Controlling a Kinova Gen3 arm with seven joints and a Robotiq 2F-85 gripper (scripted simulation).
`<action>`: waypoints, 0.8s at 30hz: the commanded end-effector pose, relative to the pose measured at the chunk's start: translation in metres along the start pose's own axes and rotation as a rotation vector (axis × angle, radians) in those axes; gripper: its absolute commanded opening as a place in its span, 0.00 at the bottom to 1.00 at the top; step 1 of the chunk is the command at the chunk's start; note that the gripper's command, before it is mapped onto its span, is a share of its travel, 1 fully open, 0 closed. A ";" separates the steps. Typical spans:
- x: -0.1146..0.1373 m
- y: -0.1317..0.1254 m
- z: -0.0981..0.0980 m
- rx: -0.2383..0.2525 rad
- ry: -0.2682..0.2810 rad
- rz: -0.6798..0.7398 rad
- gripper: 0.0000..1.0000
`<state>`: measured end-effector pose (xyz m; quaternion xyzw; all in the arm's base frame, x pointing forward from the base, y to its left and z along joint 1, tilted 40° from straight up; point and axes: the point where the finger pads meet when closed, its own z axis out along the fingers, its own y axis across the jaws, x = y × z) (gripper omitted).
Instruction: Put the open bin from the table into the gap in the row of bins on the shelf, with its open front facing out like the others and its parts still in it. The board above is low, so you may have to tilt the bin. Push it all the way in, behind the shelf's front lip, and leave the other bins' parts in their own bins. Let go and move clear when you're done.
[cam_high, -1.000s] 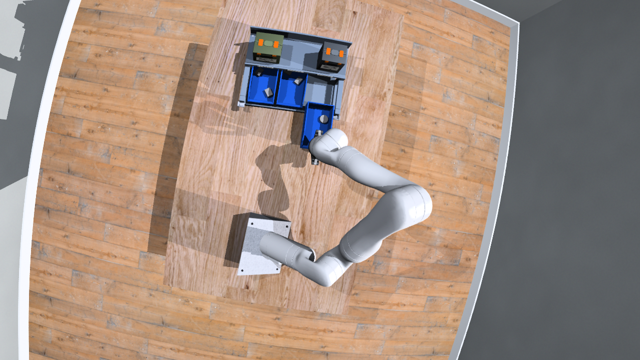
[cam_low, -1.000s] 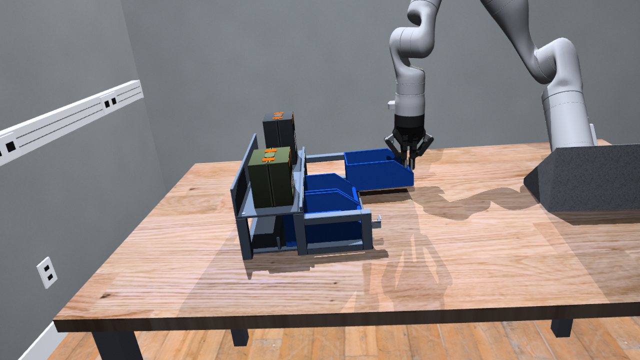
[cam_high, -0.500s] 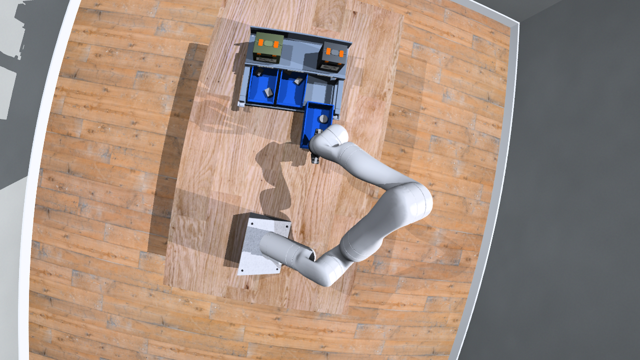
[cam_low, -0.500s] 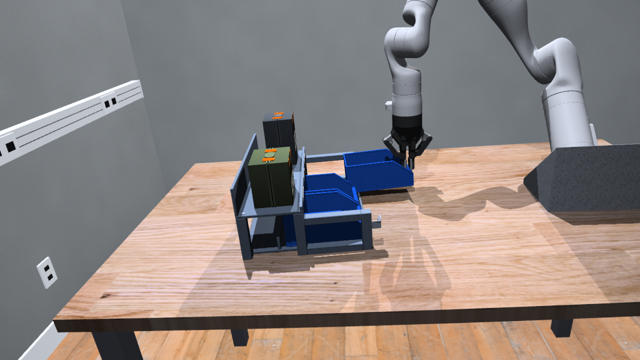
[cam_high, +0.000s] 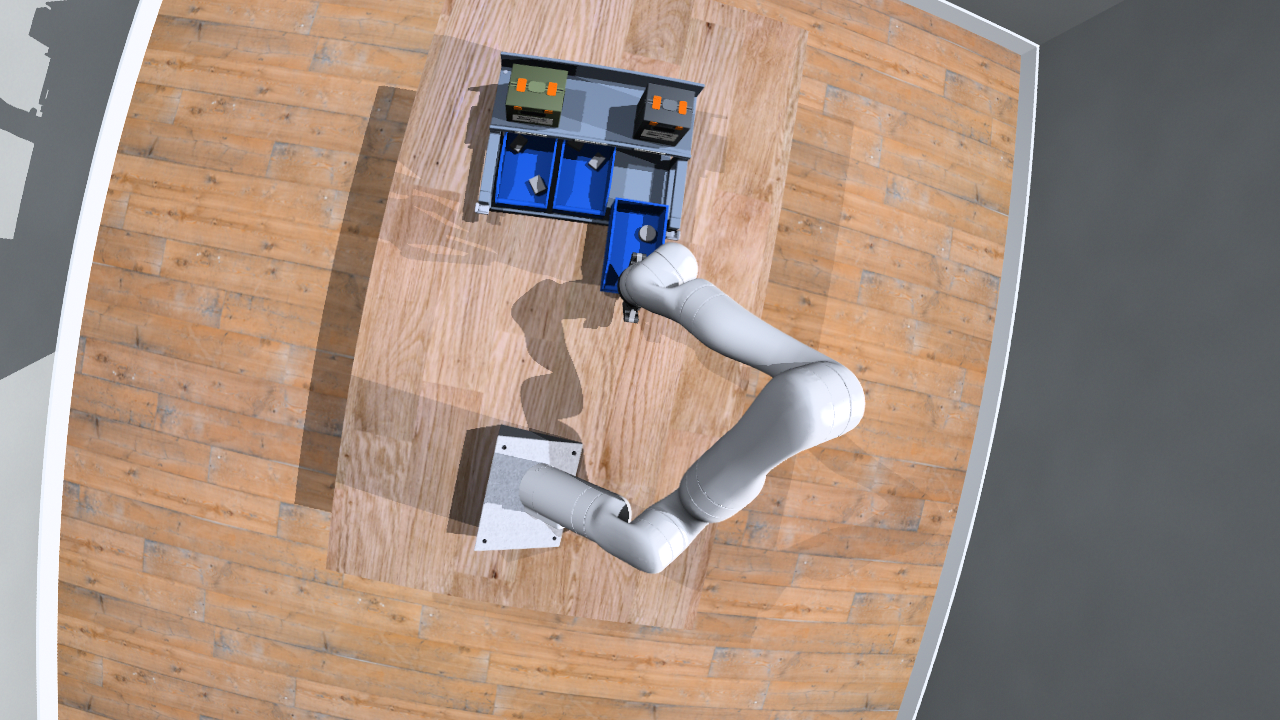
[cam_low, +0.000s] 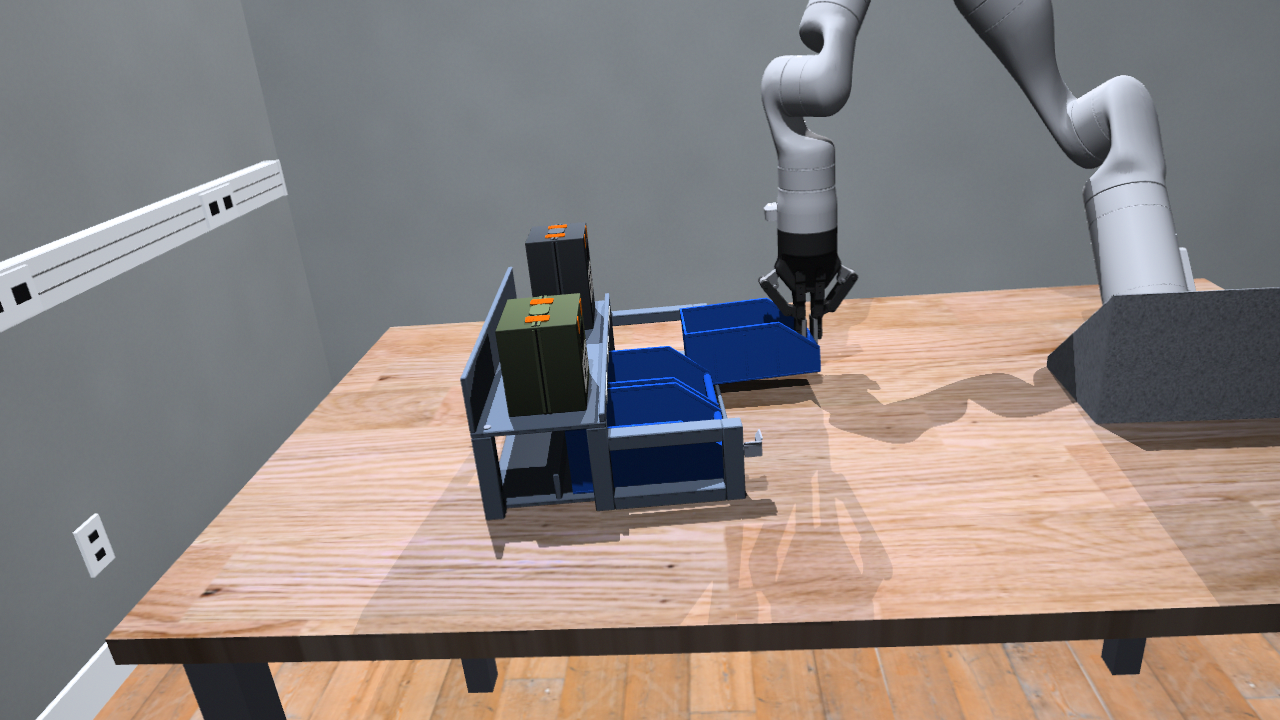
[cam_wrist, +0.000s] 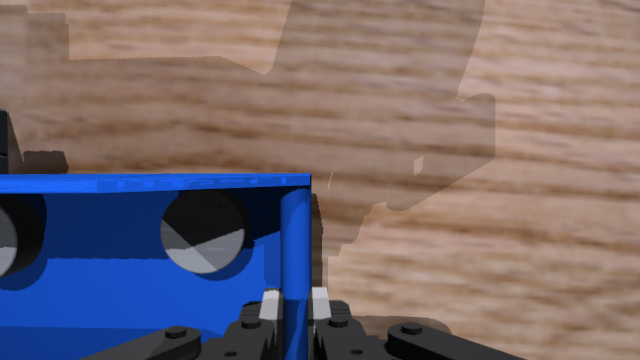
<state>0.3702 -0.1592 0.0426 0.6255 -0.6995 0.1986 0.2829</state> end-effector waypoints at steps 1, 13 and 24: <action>0.000 -0.003 -0.001 0.002 -0.001 0.000 0.10; 0.000 -0.011 -0.001 0.003 -0.001 0.000 0.10; 0.000 -0.020 0.000 0.003 -0.001 0.000 0.10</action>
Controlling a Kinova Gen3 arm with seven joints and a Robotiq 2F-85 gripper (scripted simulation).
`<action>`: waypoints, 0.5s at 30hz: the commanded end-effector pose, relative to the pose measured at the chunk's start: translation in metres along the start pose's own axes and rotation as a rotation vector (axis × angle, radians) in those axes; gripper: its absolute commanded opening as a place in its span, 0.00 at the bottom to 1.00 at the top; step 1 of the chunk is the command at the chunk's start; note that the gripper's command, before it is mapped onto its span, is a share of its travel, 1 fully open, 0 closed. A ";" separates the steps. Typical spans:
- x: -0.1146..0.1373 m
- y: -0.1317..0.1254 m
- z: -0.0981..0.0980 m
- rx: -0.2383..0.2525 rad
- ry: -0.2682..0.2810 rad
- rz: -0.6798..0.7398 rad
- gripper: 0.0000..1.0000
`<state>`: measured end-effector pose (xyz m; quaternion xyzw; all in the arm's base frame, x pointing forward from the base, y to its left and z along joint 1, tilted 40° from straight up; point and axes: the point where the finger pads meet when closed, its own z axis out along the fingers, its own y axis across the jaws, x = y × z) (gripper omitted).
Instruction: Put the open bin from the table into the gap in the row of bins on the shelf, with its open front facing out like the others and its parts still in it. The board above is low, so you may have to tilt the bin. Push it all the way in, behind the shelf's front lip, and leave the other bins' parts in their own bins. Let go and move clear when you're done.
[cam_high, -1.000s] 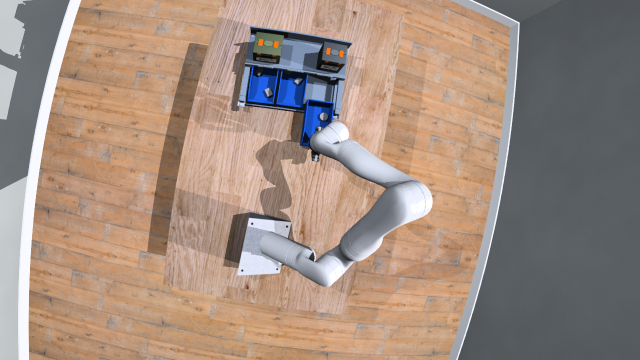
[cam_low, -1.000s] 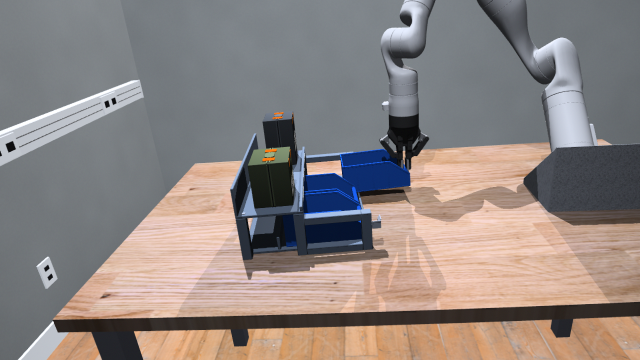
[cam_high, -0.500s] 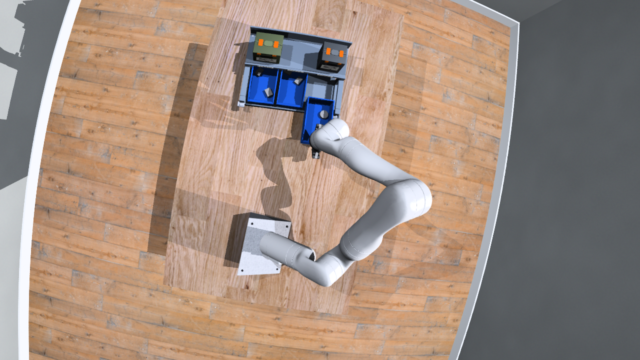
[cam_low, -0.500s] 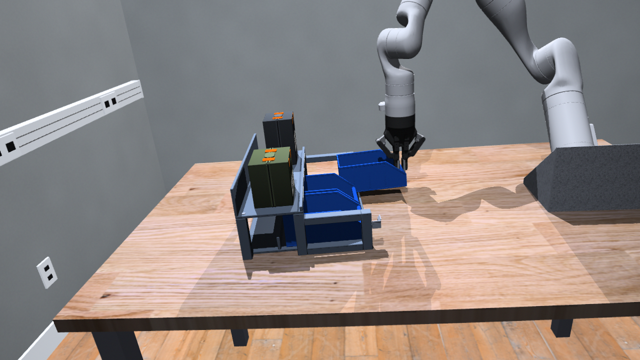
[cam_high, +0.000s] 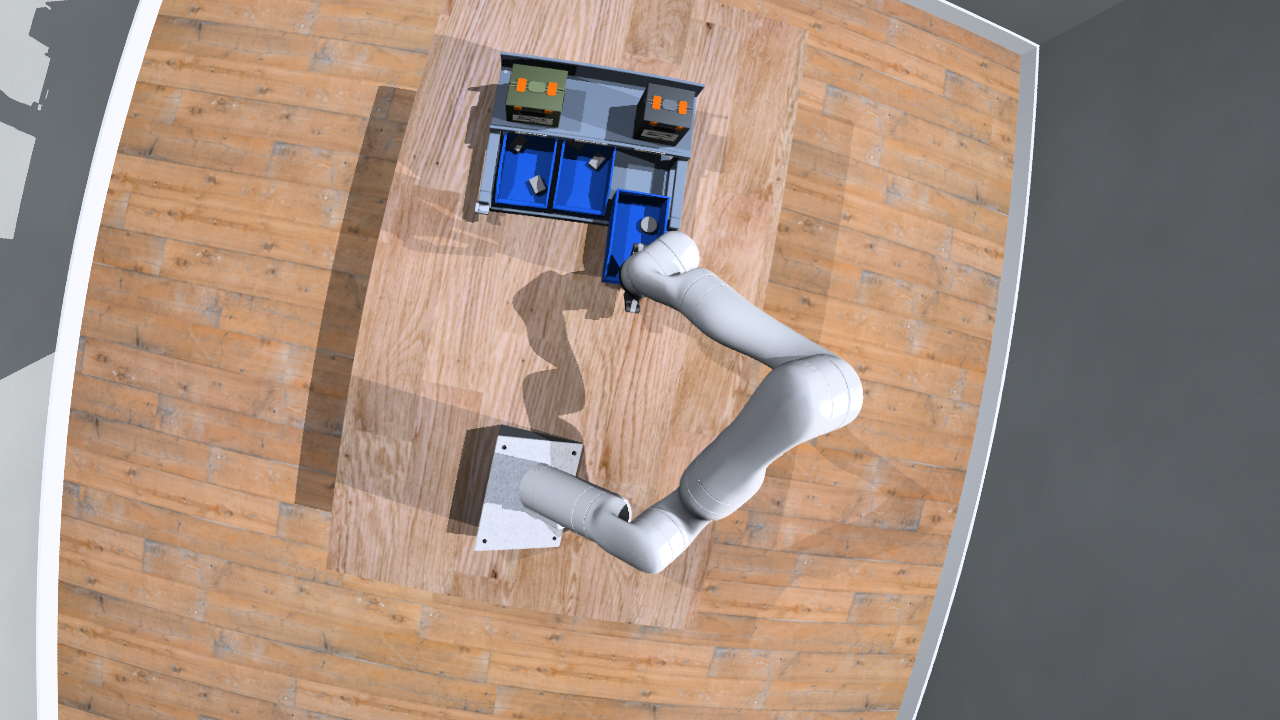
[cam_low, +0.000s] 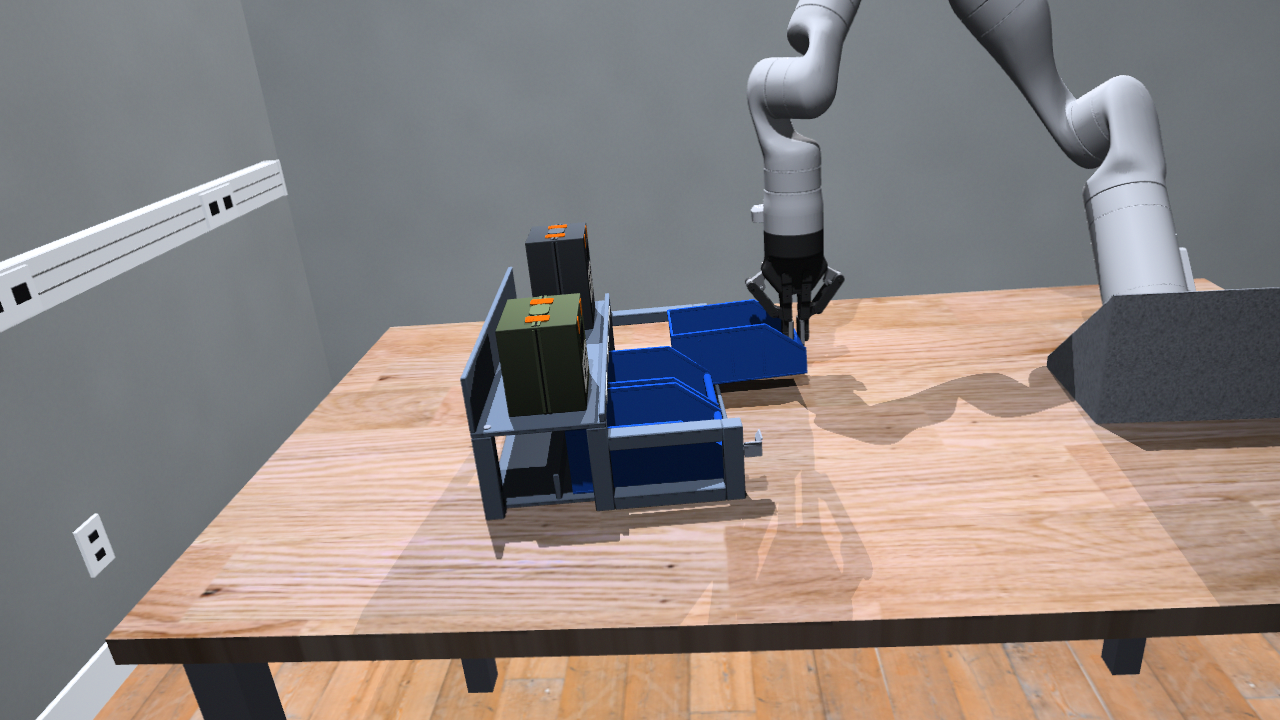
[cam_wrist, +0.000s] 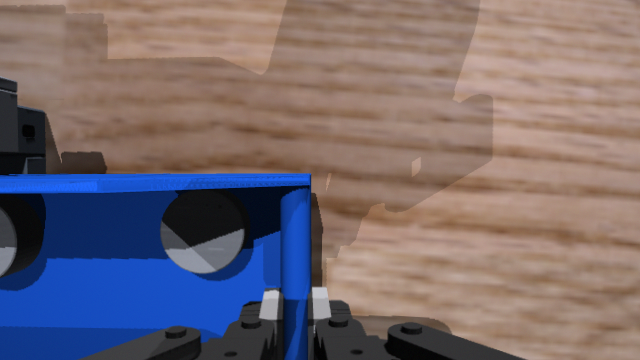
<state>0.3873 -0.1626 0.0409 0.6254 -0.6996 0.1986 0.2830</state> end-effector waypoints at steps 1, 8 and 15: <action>-0.001 -0.003 -0.001 0.003 -0.001 0.000 0.10; -0.001 -0.003 -0.001 0.003 -0.001 0.000 0.10; 0.000 -0.012 -0.001 0.003 -0.001 0.000 0.10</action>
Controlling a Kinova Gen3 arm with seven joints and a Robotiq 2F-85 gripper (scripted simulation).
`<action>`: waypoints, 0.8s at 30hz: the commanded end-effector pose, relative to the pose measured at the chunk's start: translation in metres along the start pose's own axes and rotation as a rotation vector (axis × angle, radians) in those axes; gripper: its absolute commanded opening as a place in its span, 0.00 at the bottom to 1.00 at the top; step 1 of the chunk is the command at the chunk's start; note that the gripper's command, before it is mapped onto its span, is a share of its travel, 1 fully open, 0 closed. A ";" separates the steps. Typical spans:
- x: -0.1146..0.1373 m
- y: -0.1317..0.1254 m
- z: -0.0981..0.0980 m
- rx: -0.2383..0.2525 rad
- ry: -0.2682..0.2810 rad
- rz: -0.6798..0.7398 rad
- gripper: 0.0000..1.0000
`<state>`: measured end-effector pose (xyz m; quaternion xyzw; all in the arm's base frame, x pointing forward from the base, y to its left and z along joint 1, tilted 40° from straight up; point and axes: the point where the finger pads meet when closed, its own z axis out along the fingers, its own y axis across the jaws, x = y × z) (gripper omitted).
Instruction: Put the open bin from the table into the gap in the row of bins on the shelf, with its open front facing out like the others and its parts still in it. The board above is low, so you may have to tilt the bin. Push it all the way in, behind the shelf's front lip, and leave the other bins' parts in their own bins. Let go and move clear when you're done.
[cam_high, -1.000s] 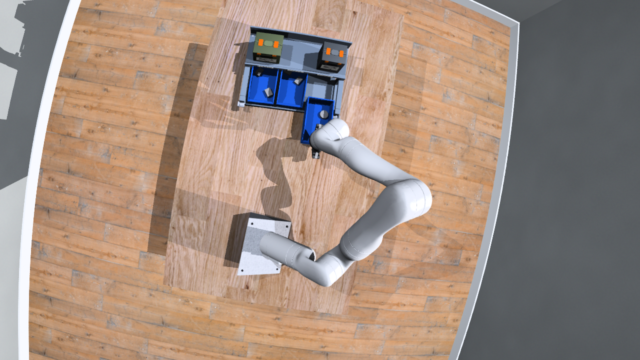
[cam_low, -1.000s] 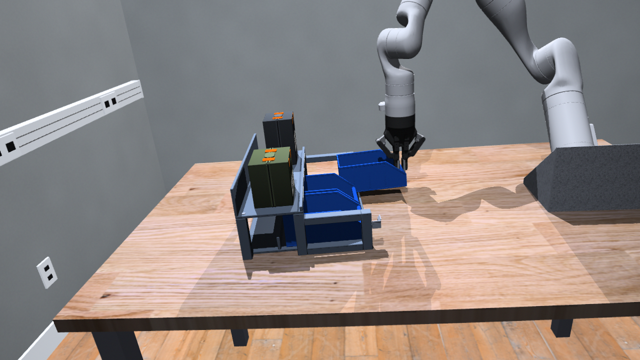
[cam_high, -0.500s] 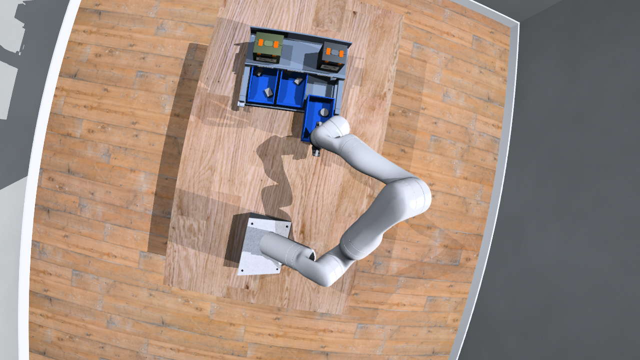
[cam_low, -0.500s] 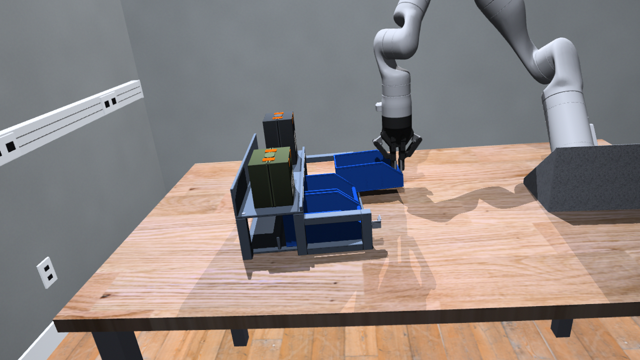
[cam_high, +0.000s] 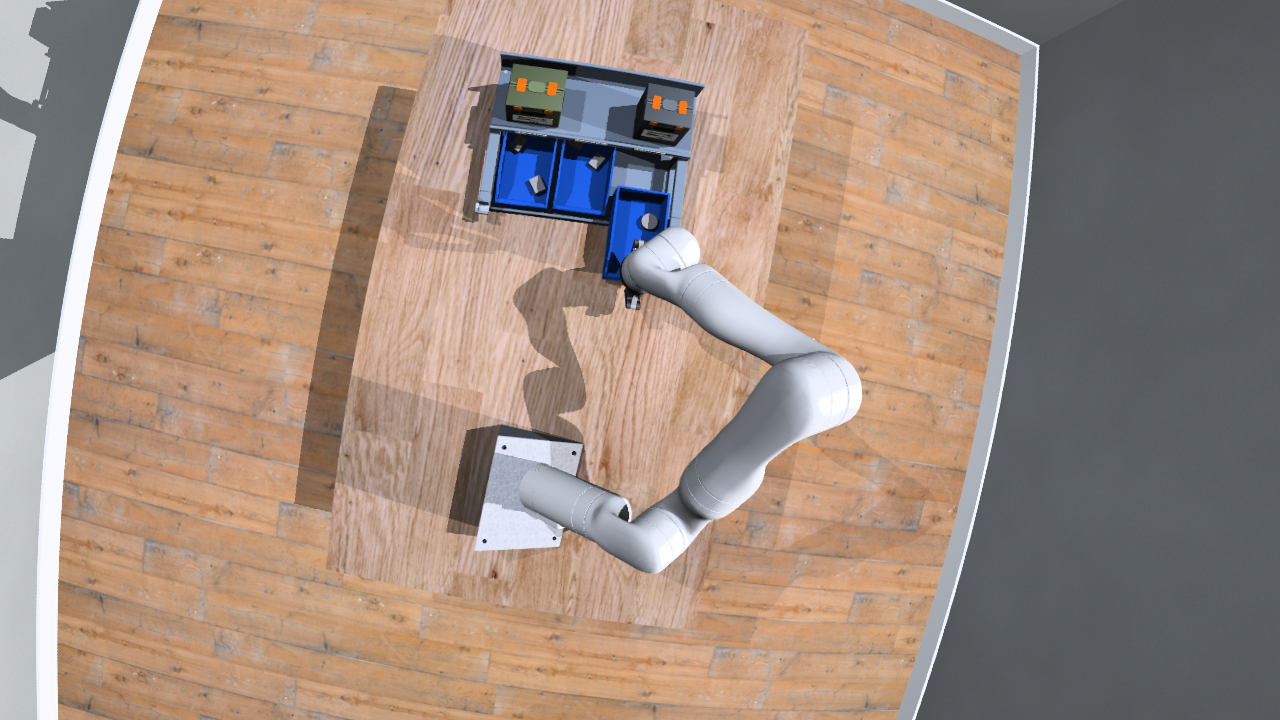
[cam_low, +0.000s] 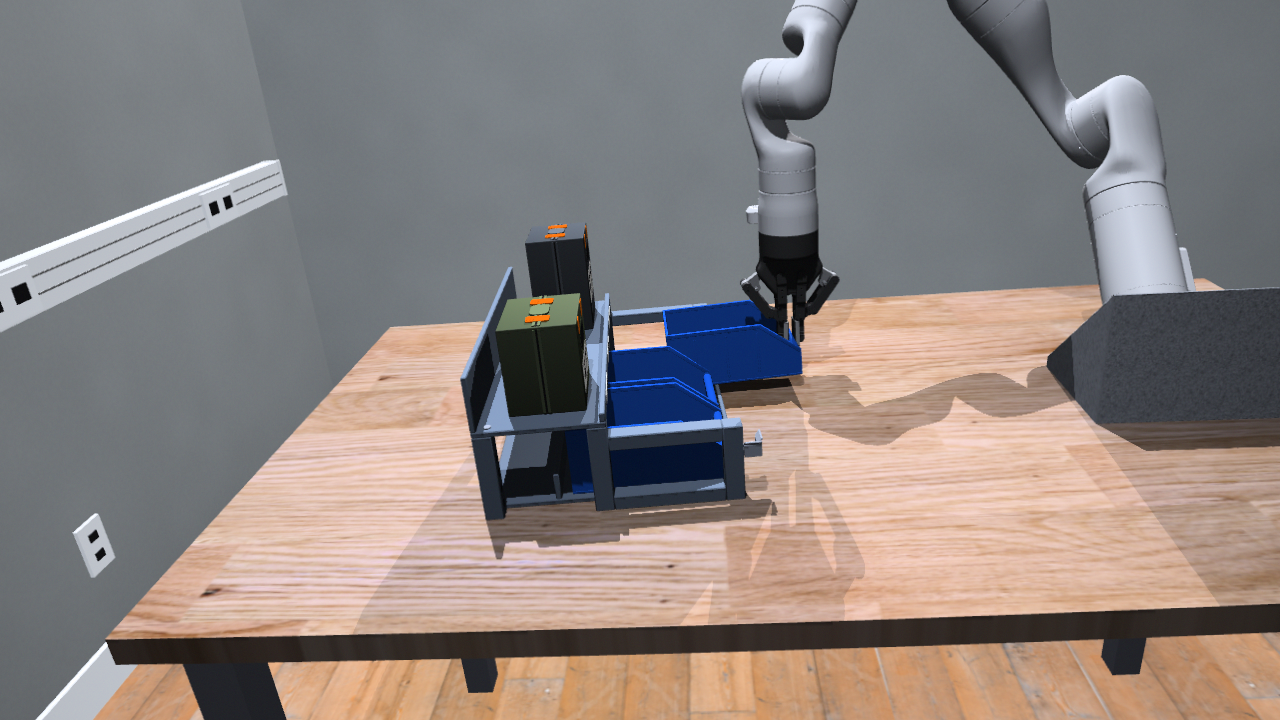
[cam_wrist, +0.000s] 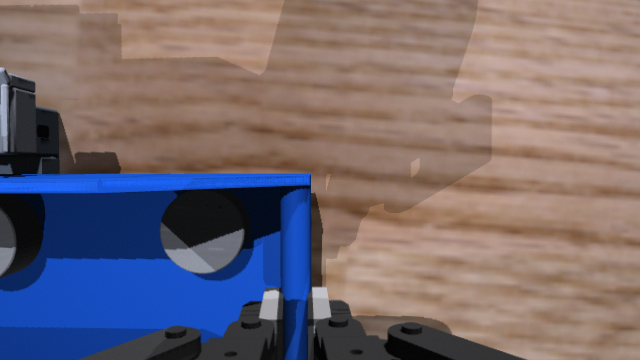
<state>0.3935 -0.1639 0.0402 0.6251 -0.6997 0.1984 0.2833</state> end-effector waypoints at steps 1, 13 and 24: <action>-0.001 -0.006 -0.001 0.004 -0.001 -0.001 0.10; 0.000 -0.007 -0.001 0.003 -0.001 -0.001 0.10; 0.000 -0.015 -0.001 0.004 -0.001 -0.001 0.10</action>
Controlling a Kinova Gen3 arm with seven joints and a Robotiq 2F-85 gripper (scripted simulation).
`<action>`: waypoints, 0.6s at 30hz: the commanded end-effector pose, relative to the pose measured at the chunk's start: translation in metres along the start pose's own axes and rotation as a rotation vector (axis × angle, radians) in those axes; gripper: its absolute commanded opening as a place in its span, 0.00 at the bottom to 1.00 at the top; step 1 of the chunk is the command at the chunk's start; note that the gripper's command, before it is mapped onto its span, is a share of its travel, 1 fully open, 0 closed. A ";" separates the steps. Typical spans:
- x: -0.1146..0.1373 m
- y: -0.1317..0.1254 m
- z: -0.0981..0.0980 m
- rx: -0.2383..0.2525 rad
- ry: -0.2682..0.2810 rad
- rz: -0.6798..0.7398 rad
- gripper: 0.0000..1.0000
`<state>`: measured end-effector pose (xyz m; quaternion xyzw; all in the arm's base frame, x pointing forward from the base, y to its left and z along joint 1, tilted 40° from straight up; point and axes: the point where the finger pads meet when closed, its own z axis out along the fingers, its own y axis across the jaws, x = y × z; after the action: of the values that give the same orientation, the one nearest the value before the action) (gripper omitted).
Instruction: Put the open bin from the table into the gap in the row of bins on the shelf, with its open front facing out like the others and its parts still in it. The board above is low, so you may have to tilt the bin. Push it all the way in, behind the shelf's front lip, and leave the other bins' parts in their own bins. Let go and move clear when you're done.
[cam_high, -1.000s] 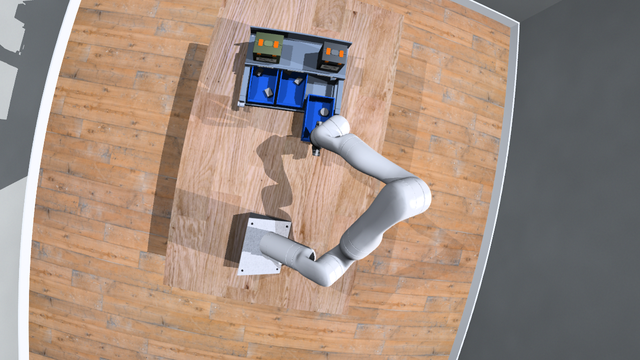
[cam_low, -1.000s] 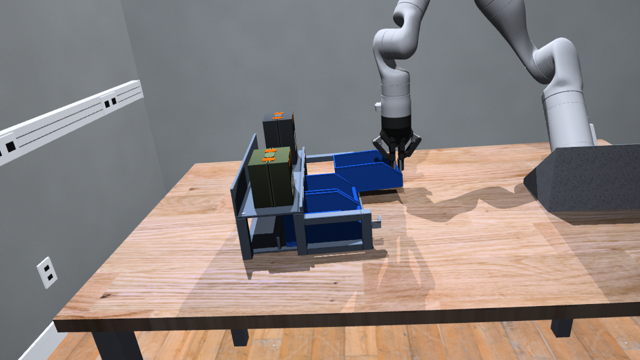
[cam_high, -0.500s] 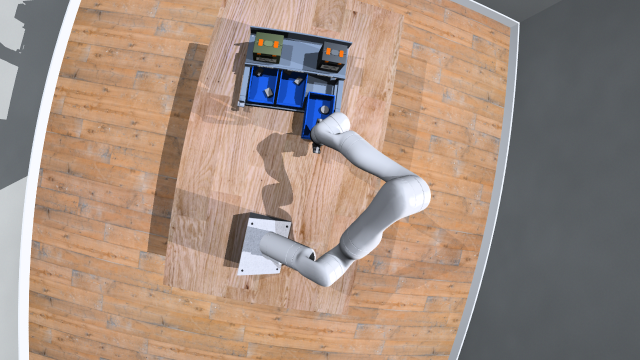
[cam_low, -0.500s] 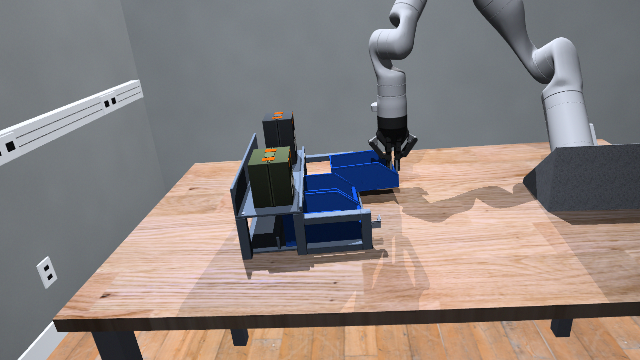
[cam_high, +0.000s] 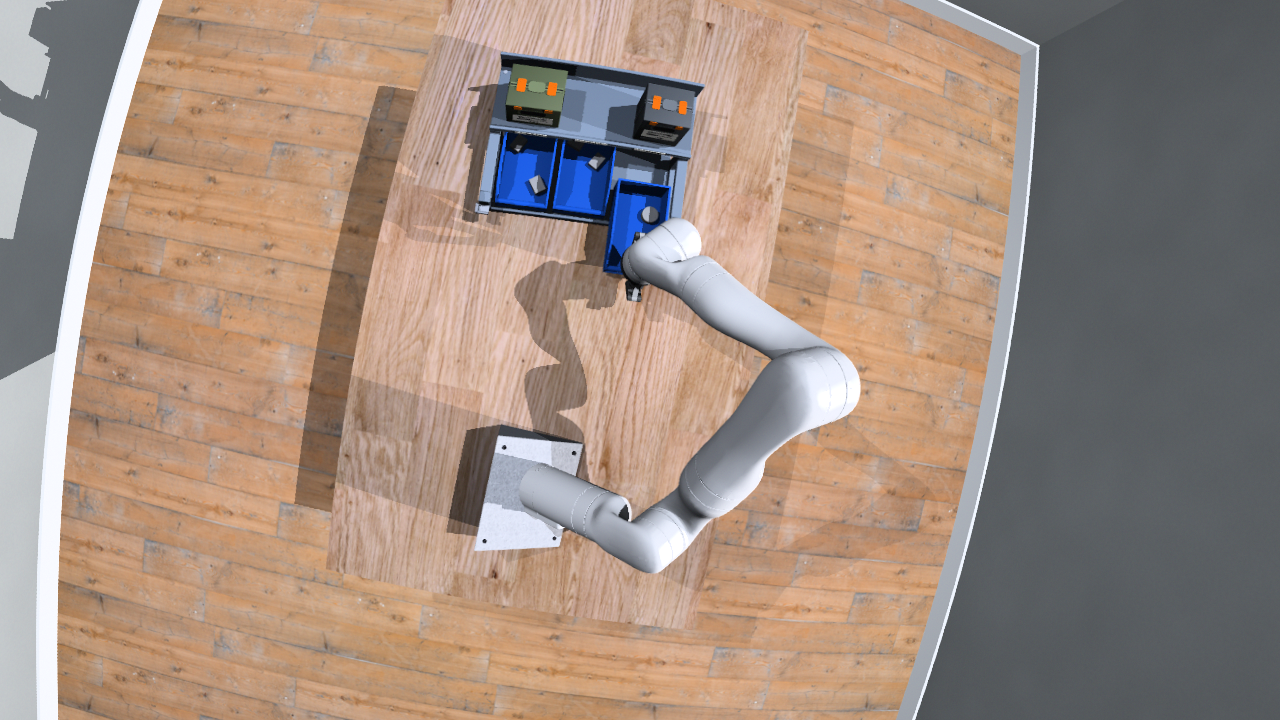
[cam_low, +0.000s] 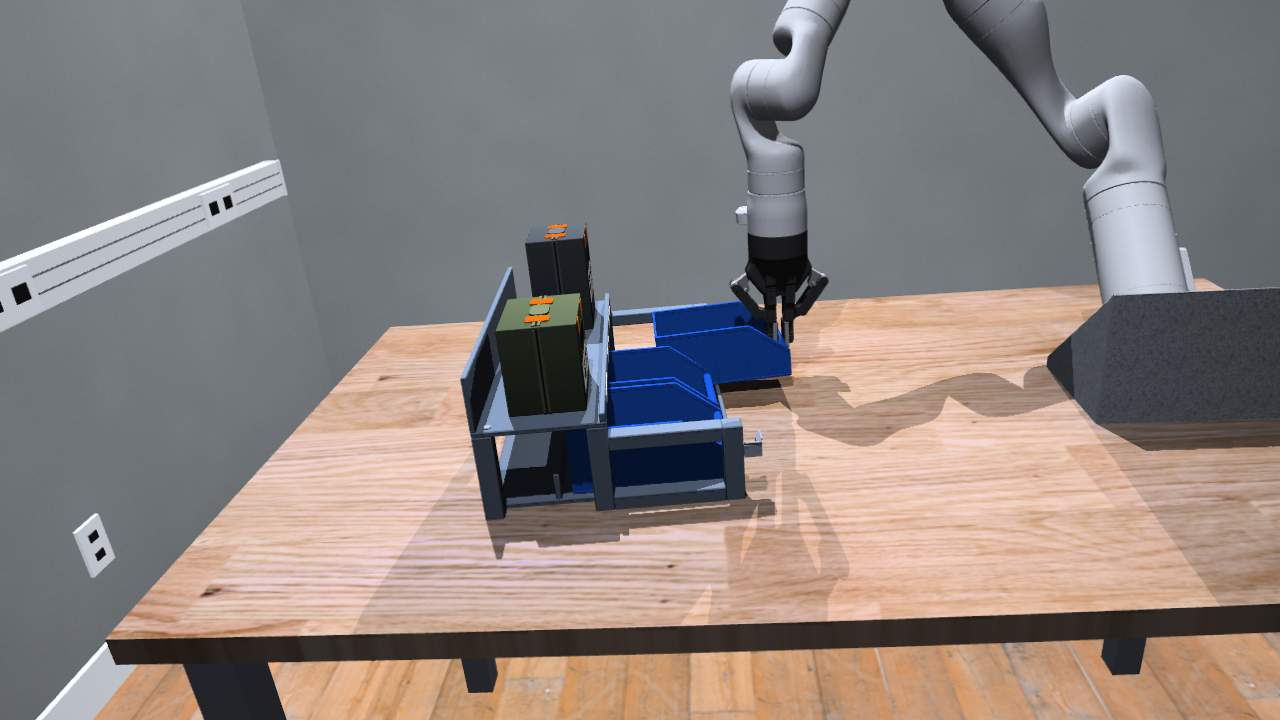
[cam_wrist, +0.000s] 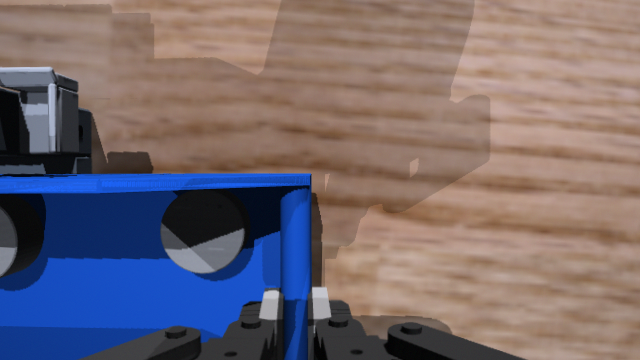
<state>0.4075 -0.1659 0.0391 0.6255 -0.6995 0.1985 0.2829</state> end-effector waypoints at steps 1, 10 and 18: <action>0.000 -0.001 -0.001 0.003 -0.001 0.000 0.10; 0.000 -0.011 -0.001 0.003 -0.001 0.000 0.10; 0.000 -0.011 -0.001 0.003 -0.001 0.000 0.10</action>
<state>0.4168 -0.1675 0.0382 0.6255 -0.6995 0.1985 0.2829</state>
